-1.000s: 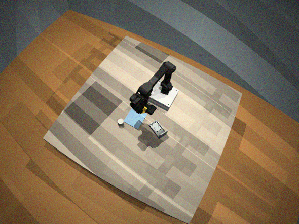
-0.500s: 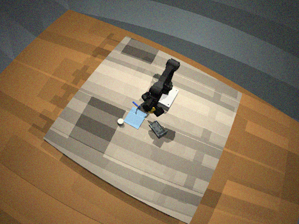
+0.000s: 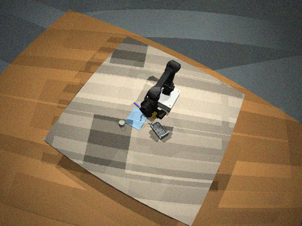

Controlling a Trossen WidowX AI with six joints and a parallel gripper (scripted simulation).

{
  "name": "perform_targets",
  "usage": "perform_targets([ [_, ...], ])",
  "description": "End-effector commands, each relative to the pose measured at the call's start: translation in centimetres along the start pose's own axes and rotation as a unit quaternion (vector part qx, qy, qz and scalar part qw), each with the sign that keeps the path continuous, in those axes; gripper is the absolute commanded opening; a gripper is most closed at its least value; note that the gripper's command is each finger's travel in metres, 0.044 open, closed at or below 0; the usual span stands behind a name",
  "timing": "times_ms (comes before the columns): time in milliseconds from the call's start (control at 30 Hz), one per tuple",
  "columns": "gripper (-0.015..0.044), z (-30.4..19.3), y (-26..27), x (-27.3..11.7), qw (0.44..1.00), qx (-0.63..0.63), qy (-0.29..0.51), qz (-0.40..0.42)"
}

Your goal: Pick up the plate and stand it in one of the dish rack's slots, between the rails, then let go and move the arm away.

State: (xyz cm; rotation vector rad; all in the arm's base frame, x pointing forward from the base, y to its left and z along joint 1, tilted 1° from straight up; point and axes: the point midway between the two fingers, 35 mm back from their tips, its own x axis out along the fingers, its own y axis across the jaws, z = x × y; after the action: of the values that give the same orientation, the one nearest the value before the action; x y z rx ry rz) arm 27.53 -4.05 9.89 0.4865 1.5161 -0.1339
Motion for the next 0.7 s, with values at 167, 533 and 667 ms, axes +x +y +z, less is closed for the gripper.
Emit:
perform_targets([
  [167,0.0,0.5,0.2,2.9,0.993,-0.092,-0.003,0.078],
  [533,0.0,1.0,0.6,5.5,0.96,-0.206,-0.052,0.183],
  [667,0.0,1.1,0.7,6.3,0.941,-0.246,-0.079,0.217],
])
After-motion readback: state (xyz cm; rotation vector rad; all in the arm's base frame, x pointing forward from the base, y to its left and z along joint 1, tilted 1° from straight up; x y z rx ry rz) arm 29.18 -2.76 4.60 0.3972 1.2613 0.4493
